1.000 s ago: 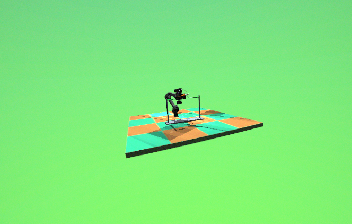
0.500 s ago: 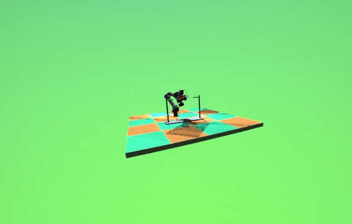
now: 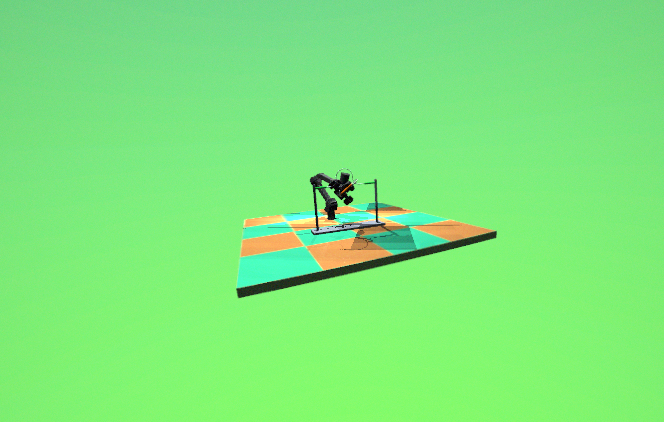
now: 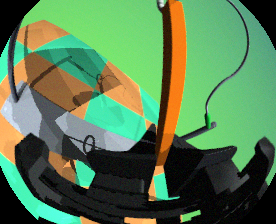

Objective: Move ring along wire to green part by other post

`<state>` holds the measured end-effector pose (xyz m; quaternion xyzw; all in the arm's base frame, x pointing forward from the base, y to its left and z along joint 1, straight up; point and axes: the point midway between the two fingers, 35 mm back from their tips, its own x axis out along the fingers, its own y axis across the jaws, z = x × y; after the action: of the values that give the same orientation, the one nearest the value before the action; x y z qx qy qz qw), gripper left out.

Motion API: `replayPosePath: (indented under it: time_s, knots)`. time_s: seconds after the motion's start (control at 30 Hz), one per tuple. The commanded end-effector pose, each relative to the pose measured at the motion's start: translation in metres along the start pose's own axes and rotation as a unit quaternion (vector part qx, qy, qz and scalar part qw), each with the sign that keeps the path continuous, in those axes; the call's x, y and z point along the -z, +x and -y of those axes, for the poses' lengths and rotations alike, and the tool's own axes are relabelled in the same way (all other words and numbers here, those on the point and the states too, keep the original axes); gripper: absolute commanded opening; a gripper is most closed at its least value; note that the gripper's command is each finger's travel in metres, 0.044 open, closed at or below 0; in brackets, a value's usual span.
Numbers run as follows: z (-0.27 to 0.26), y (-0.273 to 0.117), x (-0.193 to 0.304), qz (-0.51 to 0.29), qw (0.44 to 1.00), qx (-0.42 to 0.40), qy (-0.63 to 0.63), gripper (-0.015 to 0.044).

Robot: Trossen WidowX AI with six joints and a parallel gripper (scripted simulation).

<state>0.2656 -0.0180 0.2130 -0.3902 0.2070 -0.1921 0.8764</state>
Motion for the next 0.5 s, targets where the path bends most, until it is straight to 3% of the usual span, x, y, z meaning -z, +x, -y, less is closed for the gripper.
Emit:
replayPosePath:
  time_s: [0.0,0.47]
  knots:
    - [-0.019,-0.002,0.000,-0.003,0.998,-0.030,0.048,-0.0150]
    - [-0.068,-0.015,-0.012,-0.022,0.975,-0.108,0.192,-0.0150]
